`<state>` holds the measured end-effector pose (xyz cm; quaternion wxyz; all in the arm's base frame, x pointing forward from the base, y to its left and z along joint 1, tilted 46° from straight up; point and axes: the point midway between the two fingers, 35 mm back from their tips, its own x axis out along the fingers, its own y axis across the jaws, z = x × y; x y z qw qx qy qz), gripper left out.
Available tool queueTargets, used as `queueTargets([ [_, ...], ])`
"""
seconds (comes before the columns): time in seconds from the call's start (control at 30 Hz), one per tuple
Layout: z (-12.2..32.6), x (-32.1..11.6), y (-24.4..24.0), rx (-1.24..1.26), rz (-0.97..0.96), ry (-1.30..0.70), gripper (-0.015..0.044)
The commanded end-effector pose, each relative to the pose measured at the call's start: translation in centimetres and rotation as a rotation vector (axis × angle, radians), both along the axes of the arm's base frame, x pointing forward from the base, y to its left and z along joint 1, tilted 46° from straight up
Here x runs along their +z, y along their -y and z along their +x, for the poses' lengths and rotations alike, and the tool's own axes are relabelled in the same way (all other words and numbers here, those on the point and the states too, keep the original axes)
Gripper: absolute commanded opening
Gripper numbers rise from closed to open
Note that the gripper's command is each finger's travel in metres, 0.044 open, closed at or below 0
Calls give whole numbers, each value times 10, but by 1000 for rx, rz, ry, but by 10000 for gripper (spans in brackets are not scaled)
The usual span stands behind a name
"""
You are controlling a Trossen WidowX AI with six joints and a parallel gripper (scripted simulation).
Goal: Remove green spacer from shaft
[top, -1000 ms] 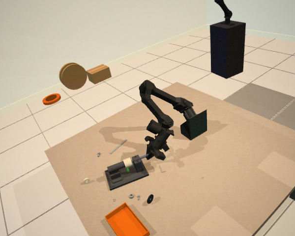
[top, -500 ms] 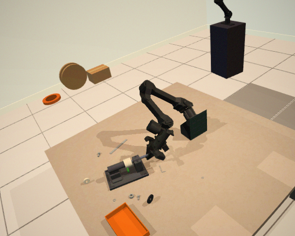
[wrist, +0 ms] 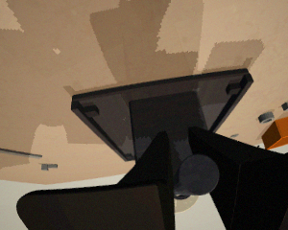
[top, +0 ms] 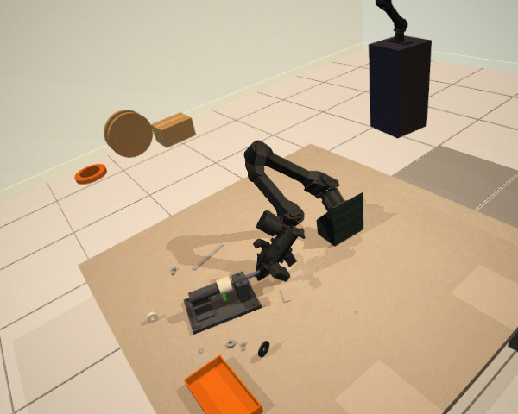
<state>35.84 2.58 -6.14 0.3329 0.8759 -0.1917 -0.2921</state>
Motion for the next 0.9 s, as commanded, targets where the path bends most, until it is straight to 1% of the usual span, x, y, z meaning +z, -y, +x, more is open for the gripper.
queueTargets([
  [0.0, 1, 1, 0, -1, -2, 3, 0],
  [0.87, 3, 1, 0, -1, -2, 3, 0],
])
